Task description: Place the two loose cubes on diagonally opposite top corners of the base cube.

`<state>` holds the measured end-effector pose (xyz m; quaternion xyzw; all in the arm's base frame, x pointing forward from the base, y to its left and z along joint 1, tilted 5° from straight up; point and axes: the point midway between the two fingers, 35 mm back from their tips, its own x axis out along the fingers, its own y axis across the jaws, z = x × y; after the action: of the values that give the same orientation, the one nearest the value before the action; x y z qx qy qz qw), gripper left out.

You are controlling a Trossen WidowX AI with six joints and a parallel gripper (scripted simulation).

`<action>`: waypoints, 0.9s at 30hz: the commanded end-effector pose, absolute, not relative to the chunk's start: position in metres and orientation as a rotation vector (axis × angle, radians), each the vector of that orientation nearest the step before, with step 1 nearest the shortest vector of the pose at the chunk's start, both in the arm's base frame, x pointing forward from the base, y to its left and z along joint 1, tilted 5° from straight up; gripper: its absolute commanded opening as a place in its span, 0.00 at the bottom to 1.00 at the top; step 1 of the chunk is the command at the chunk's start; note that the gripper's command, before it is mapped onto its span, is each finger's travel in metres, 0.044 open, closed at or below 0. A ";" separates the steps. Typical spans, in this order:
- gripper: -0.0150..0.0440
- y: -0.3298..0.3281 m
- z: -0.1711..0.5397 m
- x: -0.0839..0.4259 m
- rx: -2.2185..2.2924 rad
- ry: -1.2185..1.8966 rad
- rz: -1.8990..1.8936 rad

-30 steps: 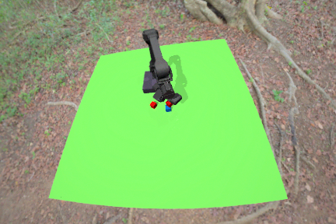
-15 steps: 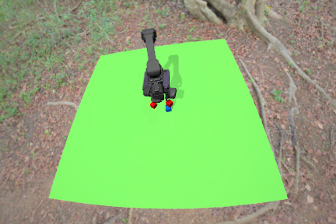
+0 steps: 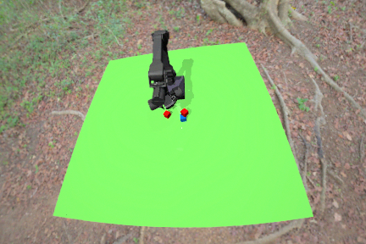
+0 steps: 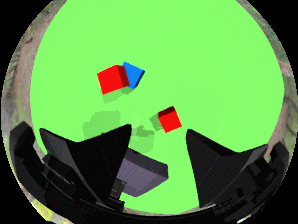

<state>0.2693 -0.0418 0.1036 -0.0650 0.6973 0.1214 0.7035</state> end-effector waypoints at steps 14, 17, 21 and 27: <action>0.70 -0.072 0.117 0.251 -0.565 1.443 0.666; 0.70 -0.072 0.112 0.251 -0.565 1.443 0.666; 0.70 -0.070 0.081 0.253 -0.564 1.443 0.666; 0.70 -0.067 0.055 0.251 -0.564 1.443 0.666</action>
<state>0.2504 -0.0673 0.0625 -0.2496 0.6385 0.2971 0.6647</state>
